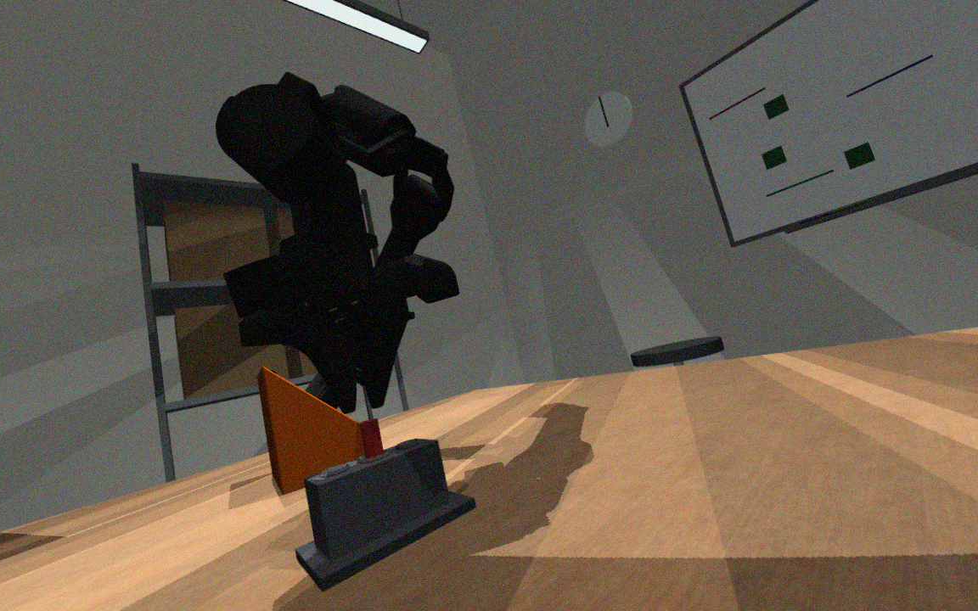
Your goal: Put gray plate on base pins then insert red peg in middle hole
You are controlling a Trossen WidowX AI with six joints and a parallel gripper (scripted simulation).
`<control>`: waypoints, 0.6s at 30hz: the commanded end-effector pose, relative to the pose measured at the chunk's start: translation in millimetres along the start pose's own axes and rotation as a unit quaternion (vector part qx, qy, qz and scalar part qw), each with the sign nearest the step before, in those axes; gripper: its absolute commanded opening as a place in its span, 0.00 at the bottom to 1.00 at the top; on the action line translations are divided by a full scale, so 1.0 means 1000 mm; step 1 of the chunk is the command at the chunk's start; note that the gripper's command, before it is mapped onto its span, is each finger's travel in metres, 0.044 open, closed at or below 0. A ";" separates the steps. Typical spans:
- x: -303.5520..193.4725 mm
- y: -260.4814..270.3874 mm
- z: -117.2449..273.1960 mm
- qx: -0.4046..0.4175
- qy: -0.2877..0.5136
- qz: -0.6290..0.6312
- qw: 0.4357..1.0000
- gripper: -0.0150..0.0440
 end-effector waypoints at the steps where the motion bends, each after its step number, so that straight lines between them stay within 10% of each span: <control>1: 0.000 0.000 0.000 0.000 0.000 0.000 1.000 0.51; 18: 0.000 0.000 0.008 0.001 -0.001 -0.004 1.000 0.51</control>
Point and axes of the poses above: the point midway between the two fingers, 35 mm back from their tips, its own z axis back along the fingers, its own y axis across the jaws, x = y × z, the point moved 8 cm from there along z, back along the fingers, and after that the axes turned 6 degrees about -z, right-handed, at the moved point
